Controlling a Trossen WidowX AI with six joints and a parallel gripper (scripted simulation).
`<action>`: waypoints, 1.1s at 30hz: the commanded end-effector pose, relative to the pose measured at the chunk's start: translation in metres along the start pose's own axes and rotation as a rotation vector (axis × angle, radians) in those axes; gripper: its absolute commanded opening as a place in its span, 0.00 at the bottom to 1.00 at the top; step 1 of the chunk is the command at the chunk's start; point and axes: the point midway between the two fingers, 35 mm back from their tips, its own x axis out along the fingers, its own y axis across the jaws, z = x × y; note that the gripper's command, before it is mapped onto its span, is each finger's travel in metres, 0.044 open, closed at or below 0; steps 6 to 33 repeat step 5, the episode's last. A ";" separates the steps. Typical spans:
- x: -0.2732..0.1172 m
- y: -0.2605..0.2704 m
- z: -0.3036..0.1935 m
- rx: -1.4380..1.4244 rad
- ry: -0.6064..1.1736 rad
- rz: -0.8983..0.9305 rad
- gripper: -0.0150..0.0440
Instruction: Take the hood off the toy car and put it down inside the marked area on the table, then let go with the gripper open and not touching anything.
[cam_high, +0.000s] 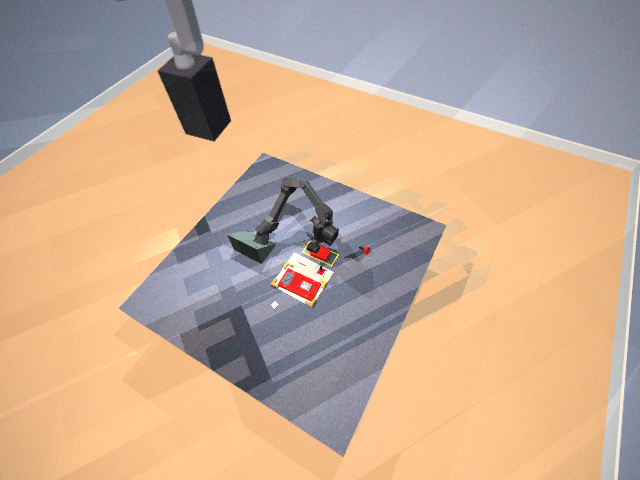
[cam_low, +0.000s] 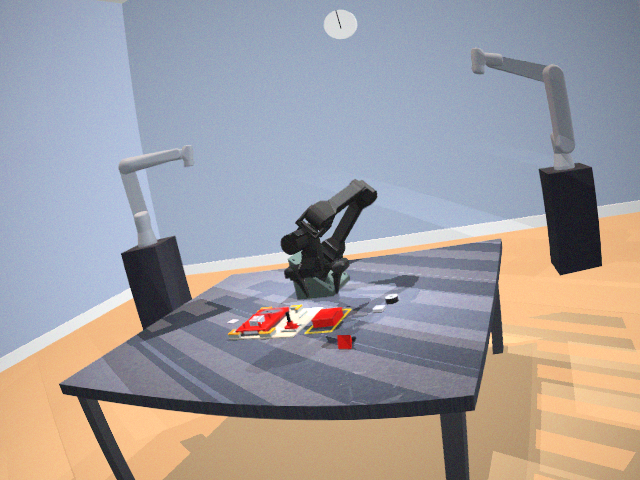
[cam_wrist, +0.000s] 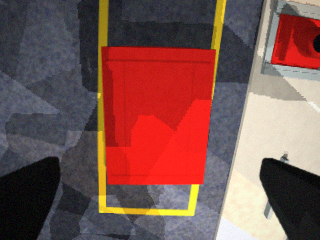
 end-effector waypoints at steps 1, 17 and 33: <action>0.000 0.000 0.000 -0.004 0.000 0.001 1.00; 0.000 0.000 0.000 -0.004 0.000 0.001 1.00; 0.000 0.000 0.000 -0.004 0.000 0.001 1.00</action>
